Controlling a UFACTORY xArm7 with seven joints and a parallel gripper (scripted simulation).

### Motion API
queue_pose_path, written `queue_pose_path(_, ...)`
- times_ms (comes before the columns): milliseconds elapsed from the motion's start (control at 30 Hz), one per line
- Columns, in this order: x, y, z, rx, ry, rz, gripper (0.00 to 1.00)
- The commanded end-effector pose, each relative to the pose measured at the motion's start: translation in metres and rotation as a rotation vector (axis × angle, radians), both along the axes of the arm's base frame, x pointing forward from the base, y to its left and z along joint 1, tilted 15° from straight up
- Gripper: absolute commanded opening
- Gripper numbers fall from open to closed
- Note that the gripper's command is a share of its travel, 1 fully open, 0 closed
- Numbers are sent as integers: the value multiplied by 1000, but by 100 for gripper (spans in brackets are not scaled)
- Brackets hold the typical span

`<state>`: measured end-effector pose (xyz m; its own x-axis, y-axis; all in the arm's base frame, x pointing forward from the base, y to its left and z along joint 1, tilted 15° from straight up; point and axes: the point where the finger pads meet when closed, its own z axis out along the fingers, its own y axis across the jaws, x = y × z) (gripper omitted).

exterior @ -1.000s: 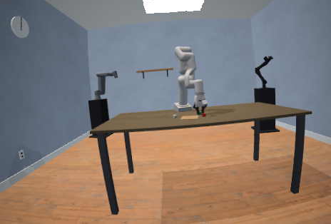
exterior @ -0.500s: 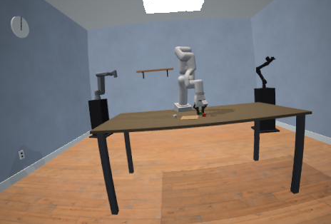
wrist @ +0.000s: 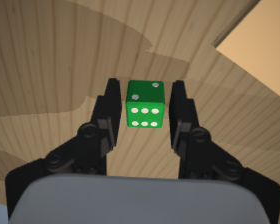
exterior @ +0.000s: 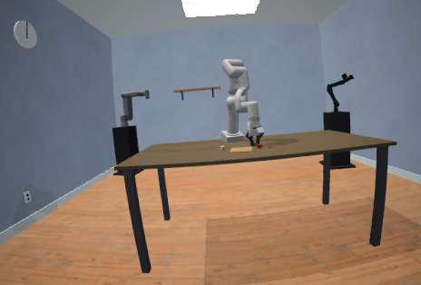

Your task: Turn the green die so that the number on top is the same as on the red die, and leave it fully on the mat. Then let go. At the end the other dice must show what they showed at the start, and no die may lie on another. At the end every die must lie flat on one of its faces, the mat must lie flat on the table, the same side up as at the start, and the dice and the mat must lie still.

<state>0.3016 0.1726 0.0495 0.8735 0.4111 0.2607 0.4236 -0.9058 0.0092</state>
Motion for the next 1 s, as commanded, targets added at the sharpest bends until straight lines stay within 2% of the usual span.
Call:
queue_pose_path(0, 1, 0, 1, 1, -2, 0, 42)
queue_pose_path(100, 1, 0, 1, 1, -2, 0, 42)
queue_pose_path(133, 1, 0, 1, 1, -2, 0, 21)
queue_pose_path(967, 1, 0, 1, 1, -2, 0, 21)
